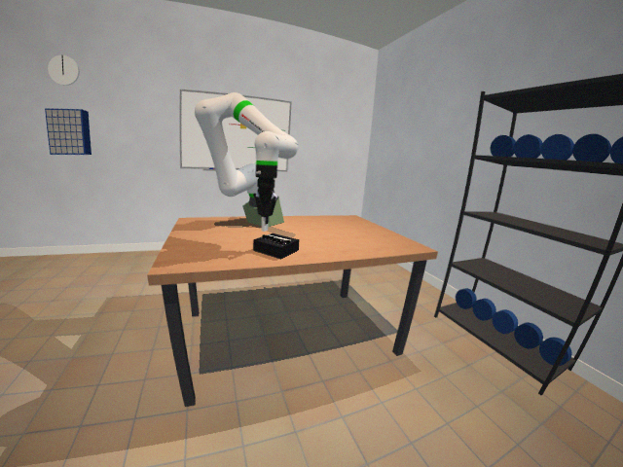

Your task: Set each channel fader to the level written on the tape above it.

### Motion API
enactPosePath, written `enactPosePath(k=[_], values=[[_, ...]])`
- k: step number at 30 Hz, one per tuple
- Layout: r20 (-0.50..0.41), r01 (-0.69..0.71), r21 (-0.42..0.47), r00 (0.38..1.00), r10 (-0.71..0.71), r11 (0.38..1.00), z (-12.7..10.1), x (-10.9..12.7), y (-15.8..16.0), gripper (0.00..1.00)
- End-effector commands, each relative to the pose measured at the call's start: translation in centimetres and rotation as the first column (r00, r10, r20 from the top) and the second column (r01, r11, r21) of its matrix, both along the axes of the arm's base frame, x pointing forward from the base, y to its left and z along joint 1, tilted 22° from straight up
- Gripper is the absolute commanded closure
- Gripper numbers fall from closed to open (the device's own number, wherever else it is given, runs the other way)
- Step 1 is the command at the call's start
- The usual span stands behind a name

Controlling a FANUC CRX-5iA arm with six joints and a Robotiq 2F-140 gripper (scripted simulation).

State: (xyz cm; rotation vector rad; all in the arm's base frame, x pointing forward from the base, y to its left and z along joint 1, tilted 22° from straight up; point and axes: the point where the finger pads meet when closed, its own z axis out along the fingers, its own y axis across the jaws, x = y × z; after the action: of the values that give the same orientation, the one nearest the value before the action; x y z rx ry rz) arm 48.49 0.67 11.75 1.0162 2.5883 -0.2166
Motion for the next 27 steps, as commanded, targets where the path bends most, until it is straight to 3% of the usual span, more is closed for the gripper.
enactPosePath(k=[1,27], values=[[0.001,0.001,-0.001,1.000,-0.001,1.000,0.02,0.01,0.01,1.00],[0.001,0.001,-0.001,1.000,-0.001,1.000,-0.64,0.18,-0.15,1.00]])
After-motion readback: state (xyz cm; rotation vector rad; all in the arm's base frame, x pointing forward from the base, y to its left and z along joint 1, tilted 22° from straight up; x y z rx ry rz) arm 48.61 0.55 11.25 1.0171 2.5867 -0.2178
